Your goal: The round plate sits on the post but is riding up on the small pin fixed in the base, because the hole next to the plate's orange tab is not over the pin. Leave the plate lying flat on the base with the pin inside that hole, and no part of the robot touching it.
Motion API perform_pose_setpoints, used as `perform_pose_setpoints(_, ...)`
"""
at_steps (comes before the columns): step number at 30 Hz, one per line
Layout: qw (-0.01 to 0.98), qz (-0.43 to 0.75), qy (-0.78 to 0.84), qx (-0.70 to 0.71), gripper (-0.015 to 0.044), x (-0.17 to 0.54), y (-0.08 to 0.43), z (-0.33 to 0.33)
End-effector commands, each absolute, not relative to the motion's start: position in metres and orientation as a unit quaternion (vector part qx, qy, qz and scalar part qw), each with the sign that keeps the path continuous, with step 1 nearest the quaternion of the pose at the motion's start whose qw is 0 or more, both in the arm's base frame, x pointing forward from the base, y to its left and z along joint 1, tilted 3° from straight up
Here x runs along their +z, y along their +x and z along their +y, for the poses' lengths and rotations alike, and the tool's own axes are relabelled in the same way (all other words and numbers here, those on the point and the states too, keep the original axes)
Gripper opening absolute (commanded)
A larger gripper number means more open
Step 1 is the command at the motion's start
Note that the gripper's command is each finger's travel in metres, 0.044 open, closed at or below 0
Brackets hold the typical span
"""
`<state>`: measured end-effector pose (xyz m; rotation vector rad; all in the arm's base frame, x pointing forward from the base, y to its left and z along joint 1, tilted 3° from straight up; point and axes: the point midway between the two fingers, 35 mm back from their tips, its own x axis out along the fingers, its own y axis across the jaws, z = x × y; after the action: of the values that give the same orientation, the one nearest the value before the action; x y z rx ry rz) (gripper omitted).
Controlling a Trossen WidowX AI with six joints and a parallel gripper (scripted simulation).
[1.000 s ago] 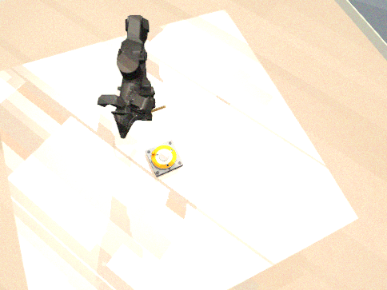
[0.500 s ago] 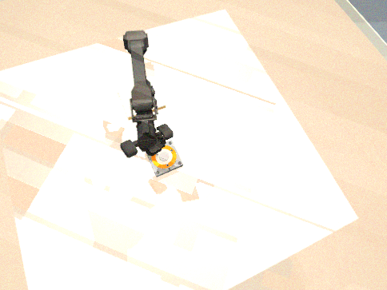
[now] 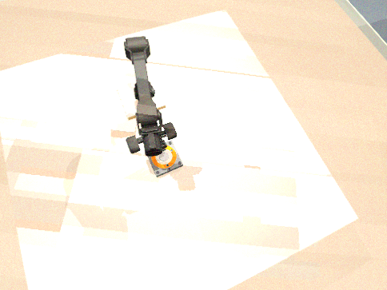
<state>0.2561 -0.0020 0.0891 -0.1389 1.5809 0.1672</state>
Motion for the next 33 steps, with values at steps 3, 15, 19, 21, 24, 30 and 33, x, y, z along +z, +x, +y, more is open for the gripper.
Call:
perform_pose_setpoints(3,0.694,0.714,-0.057,0.074,0.0,0.072,0.254,-0.001)
perform_pose_setpoints(15,0.694,0.714,-0.057,0.074,0.0,0.04,0.253,-0.001)
perform_pose_setpoints(19,0.694,0.714,-0.057,0.074,0.0,0.039,0.256,-0.003)
perform_pose_setpoints(21,0.694,0.714,-0.057,0.074,0.0,0.039,0.258,-0.005)
perform_pose_setpoints(24,0.694,0.714,-0.057,0.073,0.0,0.039,0.263,-0.008)
perform_pose_setpoints(30,0.694,0.714,-0.057,0.073,0.0,0.038,0.269,-0.012)
perform_pose_setpoints(33,0.694,0.714,-0.057,0.073,0.0,0.038,0.272,-0.014)
